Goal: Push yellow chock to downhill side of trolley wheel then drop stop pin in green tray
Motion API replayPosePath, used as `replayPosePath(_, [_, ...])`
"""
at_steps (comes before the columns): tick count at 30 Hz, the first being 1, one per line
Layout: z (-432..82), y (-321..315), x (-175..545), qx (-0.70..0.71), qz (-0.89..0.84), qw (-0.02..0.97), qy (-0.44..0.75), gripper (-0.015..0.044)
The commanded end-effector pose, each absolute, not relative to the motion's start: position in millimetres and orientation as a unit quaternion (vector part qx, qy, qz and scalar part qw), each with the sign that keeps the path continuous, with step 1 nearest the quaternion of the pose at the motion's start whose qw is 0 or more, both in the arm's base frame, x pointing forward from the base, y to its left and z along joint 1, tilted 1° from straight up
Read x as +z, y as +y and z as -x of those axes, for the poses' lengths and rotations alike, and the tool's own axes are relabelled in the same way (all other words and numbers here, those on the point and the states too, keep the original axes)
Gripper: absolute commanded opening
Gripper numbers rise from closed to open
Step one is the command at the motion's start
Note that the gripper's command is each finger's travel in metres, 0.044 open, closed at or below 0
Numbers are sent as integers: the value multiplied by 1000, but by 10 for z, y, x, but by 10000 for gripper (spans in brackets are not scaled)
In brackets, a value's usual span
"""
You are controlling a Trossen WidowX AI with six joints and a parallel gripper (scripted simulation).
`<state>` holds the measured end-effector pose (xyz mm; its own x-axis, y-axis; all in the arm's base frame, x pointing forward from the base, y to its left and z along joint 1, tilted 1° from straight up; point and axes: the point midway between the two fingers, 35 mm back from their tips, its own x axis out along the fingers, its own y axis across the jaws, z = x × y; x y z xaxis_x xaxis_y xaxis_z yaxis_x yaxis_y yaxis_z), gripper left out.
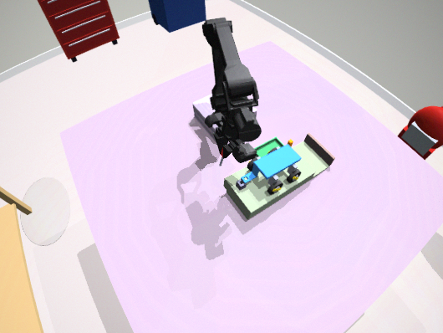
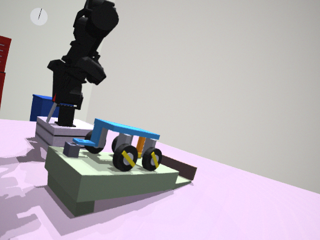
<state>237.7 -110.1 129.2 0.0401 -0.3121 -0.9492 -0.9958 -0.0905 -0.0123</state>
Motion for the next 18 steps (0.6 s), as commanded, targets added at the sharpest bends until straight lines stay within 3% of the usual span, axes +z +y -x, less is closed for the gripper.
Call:
replayPosePath(1, [-2307, -1107, 1267, 431, 600, 398, 543, 0])
replayPosePath(18, [-2307, -567, 1187, 432, 599, 400, 542, 0])
